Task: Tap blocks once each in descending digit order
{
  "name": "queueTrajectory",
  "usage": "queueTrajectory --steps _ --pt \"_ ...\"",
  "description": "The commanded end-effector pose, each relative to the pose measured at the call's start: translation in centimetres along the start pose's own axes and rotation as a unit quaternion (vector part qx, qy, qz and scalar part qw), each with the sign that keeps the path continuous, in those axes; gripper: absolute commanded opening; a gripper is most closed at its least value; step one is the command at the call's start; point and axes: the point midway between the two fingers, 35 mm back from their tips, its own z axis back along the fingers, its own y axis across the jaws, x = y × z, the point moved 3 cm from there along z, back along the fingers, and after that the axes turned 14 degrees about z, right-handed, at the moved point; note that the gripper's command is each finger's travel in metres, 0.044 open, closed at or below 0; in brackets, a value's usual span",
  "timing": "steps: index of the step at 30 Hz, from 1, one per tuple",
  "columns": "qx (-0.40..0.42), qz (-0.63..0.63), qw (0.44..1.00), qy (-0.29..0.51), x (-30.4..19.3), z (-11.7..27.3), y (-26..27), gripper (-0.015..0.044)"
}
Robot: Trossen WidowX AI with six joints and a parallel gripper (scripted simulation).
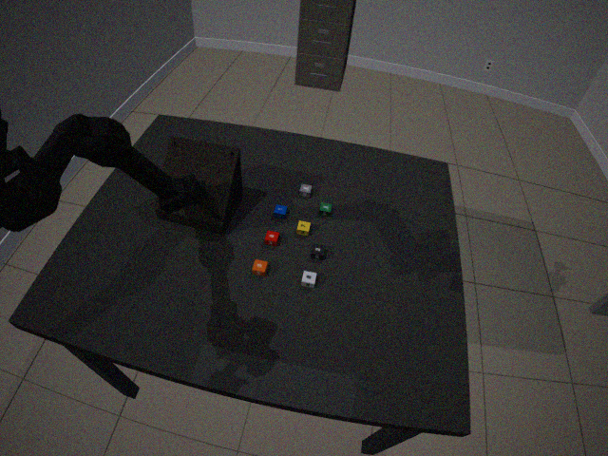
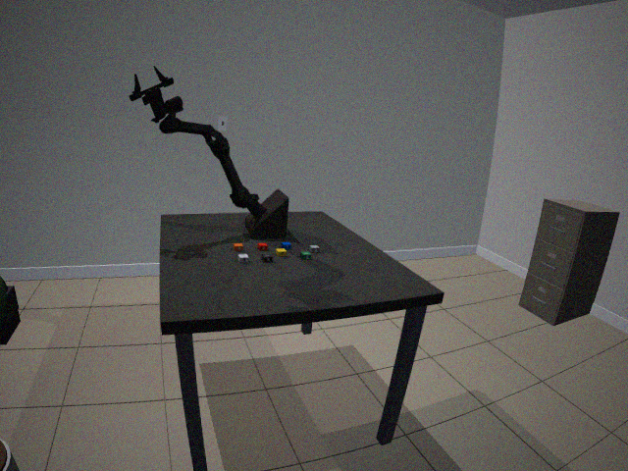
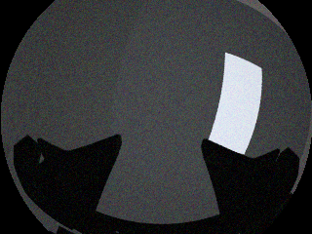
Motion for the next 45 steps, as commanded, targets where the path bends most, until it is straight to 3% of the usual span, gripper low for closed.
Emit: queueTrajectory --steps 1,4,10,16,23,30,36,41,45 --pt "0.009 -0.014 1.0 -0.005 0.4 0.1 0.4 0.04" --pt "0.126 -0.19 0.972 -0.066 6.4 2.3 4.3 0.04" --pt "0.255 -0.359 0.89 -0.121 13.7 6.1 6.4 0.04" --pt "0.408 -0.511 0.737 -0.175 22.4 12.2 5.7 0.04" --pt "0.567 -0.594 0.526 -0.22 30.3 20.6 0.9 0.04" --pt "0.708 -0.579 0.317 -0.252 34.5 29.8 -6.8 0.04" --pt "0.811 -0.489 0.167 -0.274 34.2 38.0 -14.5 0.04" --pt "0.883 -0.361 0.088 -0.287 30.7 44.8 -20.4 0.04" --pt "0.926 -0.227 0.079 -0.292 25.7 49.9 -23.8 0.04"
